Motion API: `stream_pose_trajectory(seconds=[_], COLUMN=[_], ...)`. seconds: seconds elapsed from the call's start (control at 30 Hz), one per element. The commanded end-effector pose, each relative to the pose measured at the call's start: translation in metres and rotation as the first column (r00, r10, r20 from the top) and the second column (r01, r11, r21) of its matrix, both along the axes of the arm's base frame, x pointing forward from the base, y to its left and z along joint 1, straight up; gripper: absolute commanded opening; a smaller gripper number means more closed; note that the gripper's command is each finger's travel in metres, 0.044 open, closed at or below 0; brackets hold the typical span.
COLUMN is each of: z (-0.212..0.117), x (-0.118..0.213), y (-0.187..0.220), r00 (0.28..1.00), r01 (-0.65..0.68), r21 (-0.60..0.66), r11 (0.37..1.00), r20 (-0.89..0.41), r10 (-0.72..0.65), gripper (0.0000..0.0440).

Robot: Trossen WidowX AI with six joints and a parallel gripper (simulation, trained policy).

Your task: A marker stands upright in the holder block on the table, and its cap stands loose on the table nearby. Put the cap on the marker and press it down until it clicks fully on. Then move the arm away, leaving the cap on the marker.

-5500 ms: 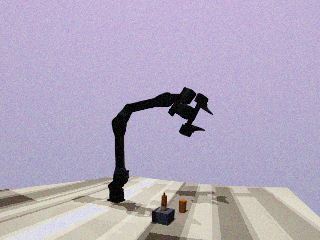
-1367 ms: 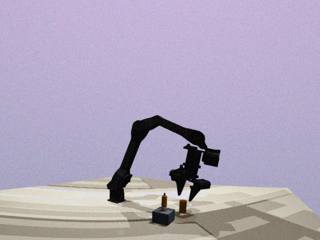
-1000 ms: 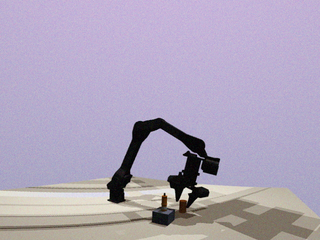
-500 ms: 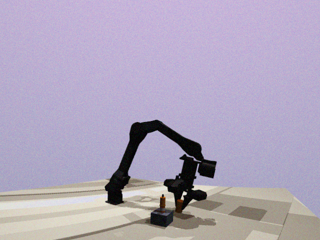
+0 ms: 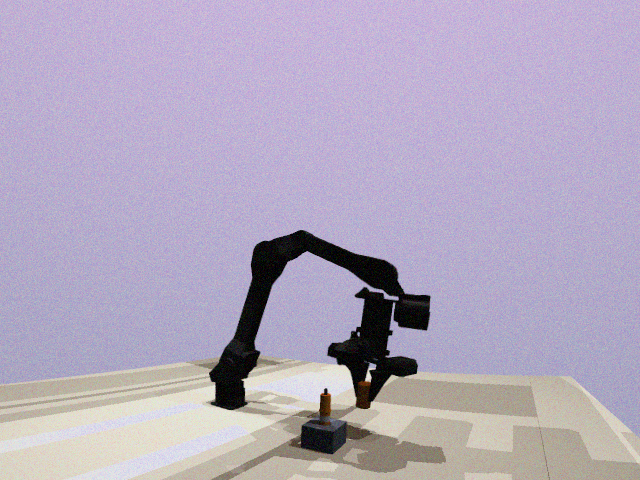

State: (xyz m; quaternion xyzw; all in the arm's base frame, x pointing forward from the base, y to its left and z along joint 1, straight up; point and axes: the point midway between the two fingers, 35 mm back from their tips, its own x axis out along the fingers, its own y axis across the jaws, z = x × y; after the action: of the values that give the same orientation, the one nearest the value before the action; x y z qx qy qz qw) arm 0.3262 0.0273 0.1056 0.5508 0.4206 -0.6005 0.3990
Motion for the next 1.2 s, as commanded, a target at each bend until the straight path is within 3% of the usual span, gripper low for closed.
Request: stream_pose_trajectory(seconds=[0.0, 0.6, 1.17], z=[0.017, 0.062, 0.074], x=[0.002, -0.016, -0.035], y=[-0.007, -0.061, -0.114], r00=[1.000, 0.996, 0.985], r01=[0.004, 0.071, 0.169], r21=[-0.002, 0.010, 0.009], r11=[1.000, 0.997, 0.986], r20=[0.031, 0.044, 0.034], r10=[-0.003, -0.072, -0.169], gripper=[0.0091, 0.0073, 0.0040])
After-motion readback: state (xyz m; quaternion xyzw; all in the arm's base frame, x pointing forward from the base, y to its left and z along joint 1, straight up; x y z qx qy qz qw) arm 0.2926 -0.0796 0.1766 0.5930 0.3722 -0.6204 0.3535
